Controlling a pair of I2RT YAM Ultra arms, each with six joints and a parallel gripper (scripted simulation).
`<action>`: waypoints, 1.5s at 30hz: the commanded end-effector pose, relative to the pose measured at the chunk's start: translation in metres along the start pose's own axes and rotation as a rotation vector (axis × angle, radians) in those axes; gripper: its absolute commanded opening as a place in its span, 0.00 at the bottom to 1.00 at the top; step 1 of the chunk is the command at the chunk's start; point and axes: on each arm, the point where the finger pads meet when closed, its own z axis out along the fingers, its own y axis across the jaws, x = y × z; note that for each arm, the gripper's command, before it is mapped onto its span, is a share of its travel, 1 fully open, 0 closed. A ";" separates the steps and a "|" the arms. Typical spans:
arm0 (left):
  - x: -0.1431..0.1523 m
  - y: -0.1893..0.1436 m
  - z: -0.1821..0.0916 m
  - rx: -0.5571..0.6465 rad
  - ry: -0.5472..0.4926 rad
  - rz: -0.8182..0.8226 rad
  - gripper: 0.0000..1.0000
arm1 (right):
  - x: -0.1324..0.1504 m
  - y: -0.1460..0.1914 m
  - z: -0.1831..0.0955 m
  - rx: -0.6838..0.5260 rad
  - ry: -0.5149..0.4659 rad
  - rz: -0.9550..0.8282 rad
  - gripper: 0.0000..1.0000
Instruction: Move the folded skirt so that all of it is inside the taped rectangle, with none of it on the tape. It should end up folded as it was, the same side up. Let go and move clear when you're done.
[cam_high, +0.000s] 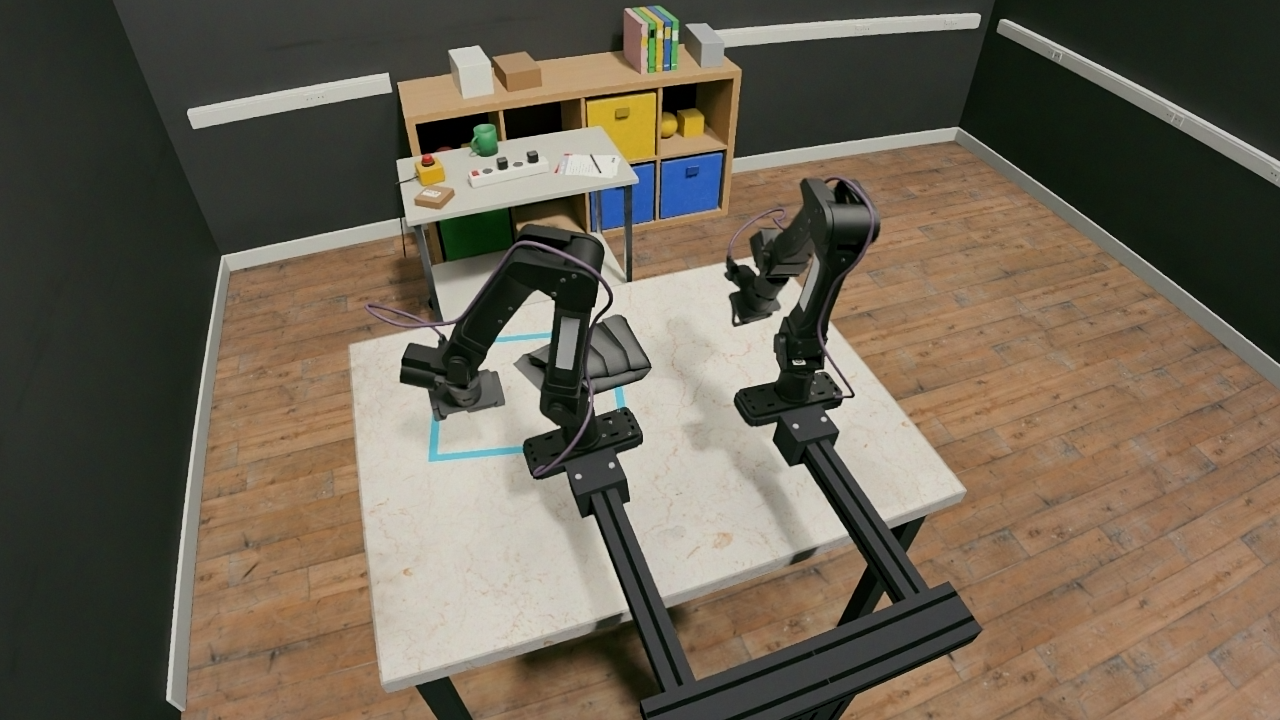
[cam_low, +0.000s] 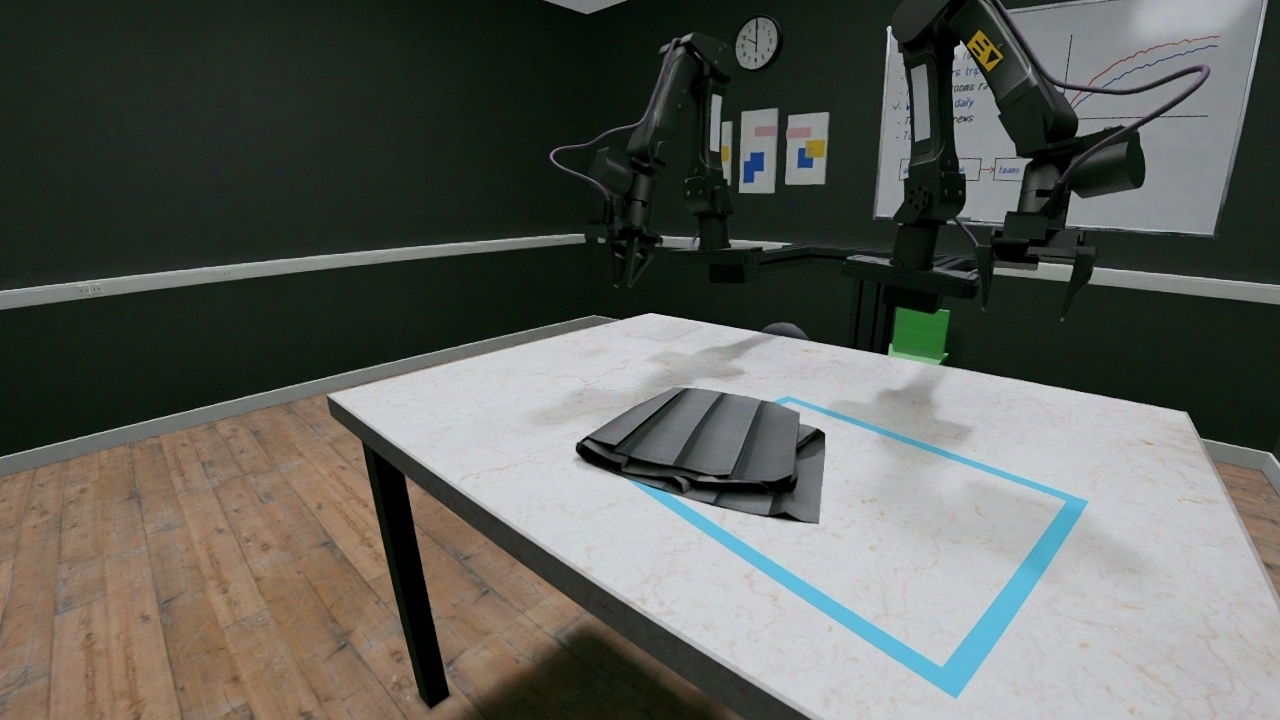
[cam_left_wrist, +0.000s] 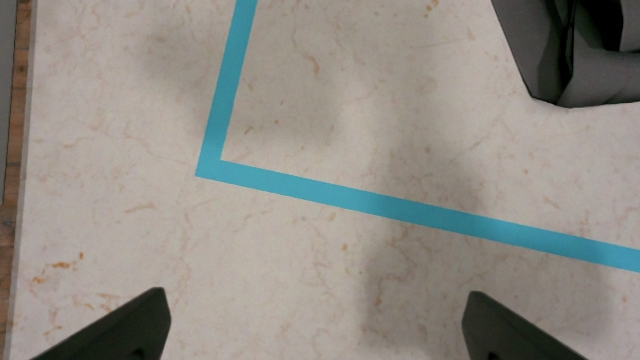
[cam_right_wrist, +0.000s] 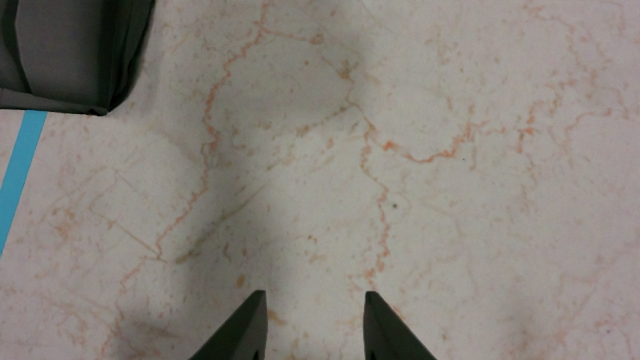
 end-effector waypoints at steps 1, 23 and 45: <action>-0.003 -0.004 0.000 -0.002 -0.012 0.002 0.90 | -0.051 -0.003 0.029 0.085 -0.066 0.075 0.30; -0.003 -0.004 0.000 -0.002 -0.012 0.002 0.90 | -0.170 0.067 0.140 0.083 -0.045 0.076 0.30; -0.003 -0.004 0.000 -0.002 -0.012 0.002 0.90 | -0.173 0.065 0.207 0.086 -0.070 0.081 0.30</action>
